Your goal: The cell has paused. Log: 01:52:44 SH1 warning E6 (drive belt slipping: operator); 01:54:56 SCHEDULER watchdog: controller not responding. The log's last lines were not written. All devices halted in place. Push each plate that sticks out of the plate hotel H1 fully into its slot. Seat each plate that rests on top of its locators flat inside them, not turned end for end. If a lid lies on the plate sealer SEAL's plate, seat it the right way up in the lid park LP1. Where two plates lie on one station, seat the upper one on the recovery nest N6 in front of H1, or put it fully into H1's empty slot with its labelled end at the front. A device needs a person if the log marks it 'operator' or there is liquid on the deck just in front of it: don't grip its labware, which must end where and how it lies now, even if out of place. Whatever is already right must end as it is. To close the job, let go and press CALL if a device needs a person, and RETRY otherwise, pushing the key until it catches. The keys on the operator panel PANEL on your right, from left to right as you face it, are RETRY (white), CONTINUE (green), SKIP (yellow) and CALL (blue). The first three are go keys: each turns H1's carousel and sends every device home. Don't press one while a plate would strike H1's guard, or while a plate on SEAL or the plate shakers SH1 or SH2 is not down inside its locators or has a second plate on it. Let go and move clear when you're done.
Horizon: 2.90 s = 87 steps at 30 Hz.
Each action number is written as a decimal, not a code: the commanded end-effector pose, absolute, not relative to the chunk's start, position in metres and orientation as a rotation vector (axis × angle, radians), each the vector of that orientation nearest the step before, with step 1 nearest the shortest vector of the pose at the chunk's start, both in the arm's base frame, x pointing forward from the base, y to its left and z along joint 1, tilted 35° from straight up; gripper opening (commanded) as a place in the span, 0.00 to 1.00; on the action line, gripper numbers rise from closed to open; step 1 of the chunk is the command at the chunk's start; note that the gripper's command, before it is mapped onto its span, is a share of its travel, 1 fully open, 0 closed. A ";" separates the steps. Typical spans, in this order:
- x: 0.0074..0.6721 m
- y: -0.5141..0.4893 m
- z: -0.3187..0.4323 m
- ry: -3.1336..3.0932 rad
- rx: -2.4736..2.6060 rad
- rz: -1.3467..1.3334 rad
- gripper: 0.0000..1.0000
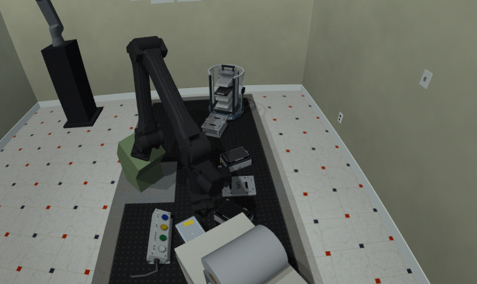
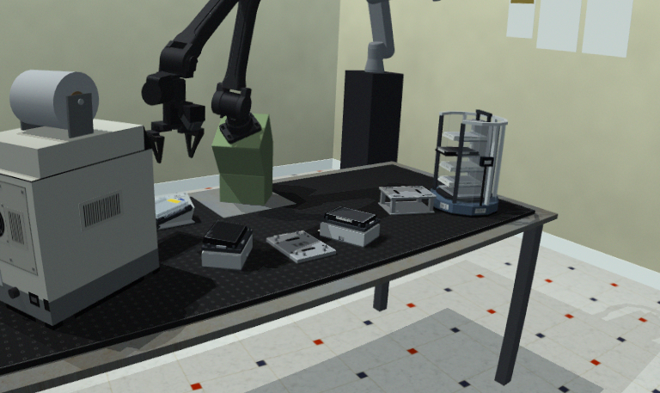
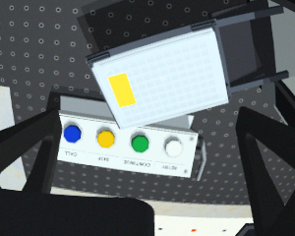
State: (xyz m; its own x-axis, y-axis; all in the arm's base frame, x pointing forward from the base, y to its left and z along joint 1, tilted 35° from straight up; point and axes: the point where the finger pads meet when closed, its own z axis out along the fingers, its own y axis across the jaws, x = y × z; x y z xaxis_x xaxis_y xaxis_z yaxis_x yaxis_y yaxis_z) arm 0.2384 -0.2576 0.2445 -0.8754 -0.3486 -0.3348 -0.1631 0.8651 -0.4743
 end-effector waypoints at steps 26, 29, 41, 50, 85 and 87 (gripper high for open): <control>0.244 -0.266 0.258 2.569 -0.803 -0.731 1.00; 0.244 -0.266 0.258 2.569 -0.803 -0.731 1.00; 0.244 -0.266 0.257 2.570 -0.804 -0.729 1.00; 0.244 -0.266 0.257 2.570 -0.804 -0.729 1.00; 0.267 -0.281 0.212 2.568 -0.791 -0.731 1.00; 0.267 -0.281 0.212 2.568 -0.791 -0.731 1.00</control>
